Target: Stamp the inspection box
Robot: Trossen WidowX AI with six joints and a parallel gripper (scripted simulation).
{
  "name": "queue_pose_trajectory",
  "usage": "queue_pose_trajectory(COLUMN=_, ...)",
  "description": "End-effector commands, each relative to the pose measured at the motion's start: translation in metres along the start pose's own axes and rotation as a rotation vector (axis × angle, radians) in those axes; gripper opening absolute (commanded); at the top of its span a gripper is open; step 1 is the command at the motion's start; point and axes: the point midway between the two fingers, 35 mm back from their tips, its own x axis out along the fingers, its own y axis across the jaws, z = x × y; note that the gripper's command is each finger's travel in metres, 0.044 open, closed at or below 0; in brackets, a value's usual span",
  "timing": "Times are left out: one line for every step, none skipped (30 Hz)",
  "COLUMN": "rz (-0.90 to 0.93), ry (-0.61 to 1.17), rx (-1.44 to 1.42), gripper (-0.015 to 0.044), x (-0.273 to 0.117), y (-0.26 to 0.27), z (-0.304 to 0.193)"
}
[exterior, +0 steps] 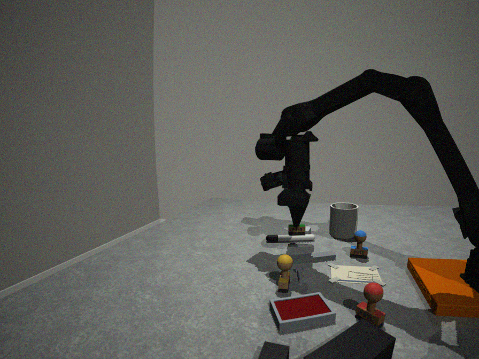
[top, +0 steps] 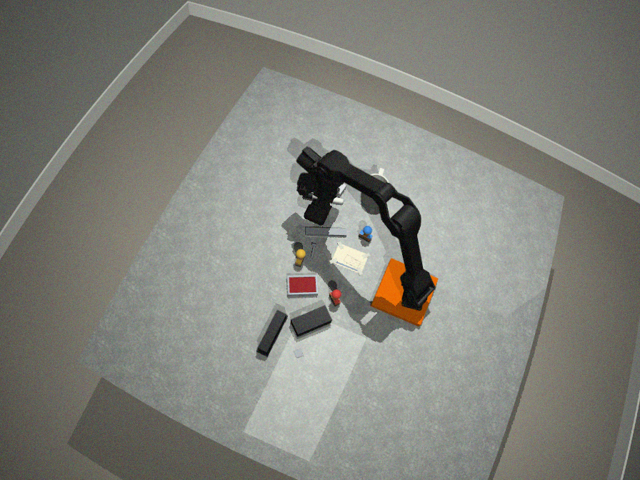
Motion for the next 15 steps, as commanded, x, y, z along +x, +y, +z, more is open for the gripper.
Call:
queue_pose_trajectory(rz=-0.006, ry=-0.002, rx=0.003, gripper=0.0, x=-0.0033, y=-0.0008, z=0.0005)
queue_pose_trajectory(rz=-0.006, ry=-0.002, rx=0.003, gripper=0.0, x=-0.0038, y=-0.0008, z=0.0005)
queue_pose_trajectory(rz=-0.006, ry=-0.002, rx=0.003, gripper=0.0, x=-0.0043, y=-0.0008, z=0.0004)
queue_pose_trajectory(rz=-0.006, ry=-0.002, rx=0.003, gripper=0.0, x=-0.0048, y=-0.0008, z=0.0004)
queue_pose_trajectory(rz=-0.006, ry=-0.002, rx=0.003, gripper=0.0, x=-0.0053, y=-0.0008, z=0.0004)
queue_pose_trajectory(rz=-0.006, ry=-0.002, rx=0.003, gripper=0.0, x=-0.0058, y=-0.0007, z=0.0004)
queue_pose_trajectory(rz=-0.006, ry=-0.002, rx=0.003, gripper=0.0, x=-0.0063, y=-0.0007, z=0.0003)
queue_pose_trajectory(rz=-0.006, ry=-0.002, rx=0.003, gripper=0.0, x=-0.0068, y=-0.0007, z=0.0003)
queue_pose_trajectory(rz=-0.006, ry=-0.002, rx=0.003, gripper=0.0, x=-0.0073, y=-0.0007, z=0.0003)
queue_pose_trajectory(rz=-0.006, ry=-0.002, rx=0.003, gripper=0.0, x=-0.0078, y=-0.0007, z=0.0003)
queue_pose_trajectory(rz=-0.007, ry=-0.002, rx=0.003, gripper=0.0, x=-0.0083, y=-0.0007, z=0.0002)
queue_pose_trajectory(rz=-0.007, ry=-0.002, rx=0.003, gripper=0.0, x=-0.0088, y=-0.0007, z=0.0002)
queue_pose_trajectory(rz=-0.007, ry=-0.002, rx=0.003, gripper=0.0, x=-0.0093, y=-0.0006, z=0.0002)
queue_pose_trajectory(rz=-0.007, ry=-0.002, rx=0.003, gripper=0.0, x=-0.0098, y=-0.0006, z=0.0001)
queue_pose_trajectory(rz=-0.007, ry=-0.002, rx=0.003, gripper=0.0, x=-0.0102, y=-0.0006, z=0.0001)
